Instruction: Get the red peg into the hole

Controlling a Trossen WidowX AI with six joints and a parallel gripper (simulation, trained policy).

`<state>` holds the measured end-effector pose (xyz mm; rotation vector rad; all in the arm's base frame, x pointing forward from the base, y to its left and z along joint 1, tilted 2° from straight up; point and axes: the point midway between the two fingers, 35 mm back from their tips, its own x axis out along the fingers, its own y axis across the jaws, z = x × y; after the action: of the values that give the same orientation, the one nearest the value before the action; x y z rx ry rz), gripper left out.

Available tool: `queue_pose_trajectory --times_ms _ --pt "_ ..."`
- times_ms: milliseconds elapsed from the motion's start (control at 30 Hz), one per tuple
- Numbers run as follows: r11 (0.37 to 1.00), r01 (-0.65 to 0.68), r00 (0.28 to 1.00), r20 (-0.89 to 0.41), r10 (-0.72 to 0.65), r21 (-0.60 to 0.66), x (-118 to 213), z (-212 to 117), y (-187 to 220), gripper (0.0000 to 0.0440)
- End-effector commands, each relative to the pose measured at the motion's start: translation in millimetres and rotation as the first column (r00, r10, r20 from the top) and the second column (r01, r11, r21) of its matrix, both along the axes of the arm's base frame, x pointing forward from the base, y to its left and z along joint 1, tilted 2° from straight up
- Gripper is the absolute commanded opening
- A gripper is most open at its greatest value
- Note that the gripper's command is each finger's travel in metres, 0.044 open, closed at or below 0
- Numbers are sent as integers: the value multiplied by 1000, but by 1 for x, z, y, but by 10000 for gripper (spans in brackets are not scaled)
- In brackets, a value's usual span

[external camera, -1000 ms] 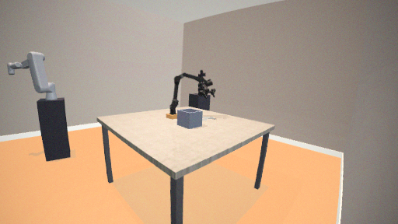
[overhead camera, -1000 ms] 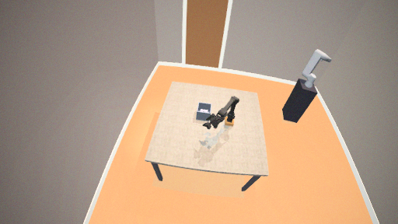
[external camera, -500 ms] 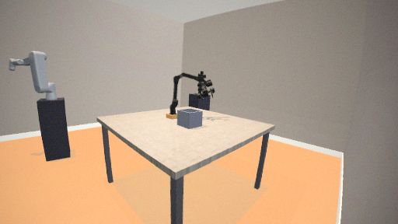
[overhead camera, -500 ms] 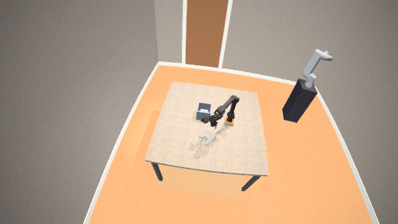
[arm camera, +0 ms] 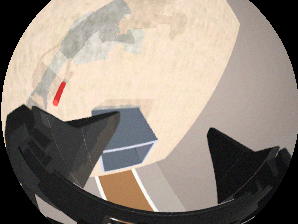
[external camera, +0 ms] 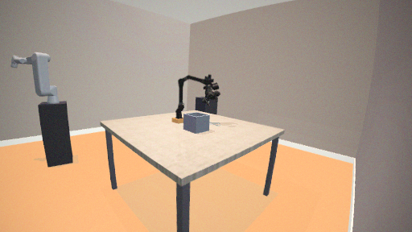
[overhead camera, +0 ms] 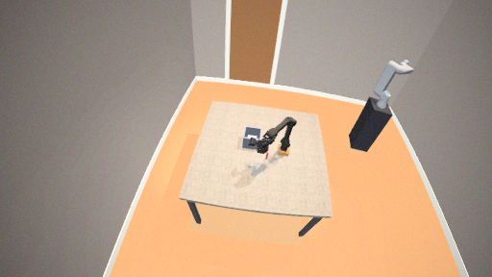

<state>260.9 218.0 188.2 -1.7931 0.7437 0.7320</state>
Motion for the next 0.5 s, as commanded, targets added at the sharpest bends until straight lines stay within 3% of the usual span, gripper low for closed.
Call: queue_pose_trajectory --times_ms 0,233,467 --pt "993 94 996 -14 -93 67 -2 -4 -7 440" --pt "936 286 958 -49 -282 206 -4 -8 -19 440" --pt "822 467 882 -110 -457 325 -7 -13 -29 440"
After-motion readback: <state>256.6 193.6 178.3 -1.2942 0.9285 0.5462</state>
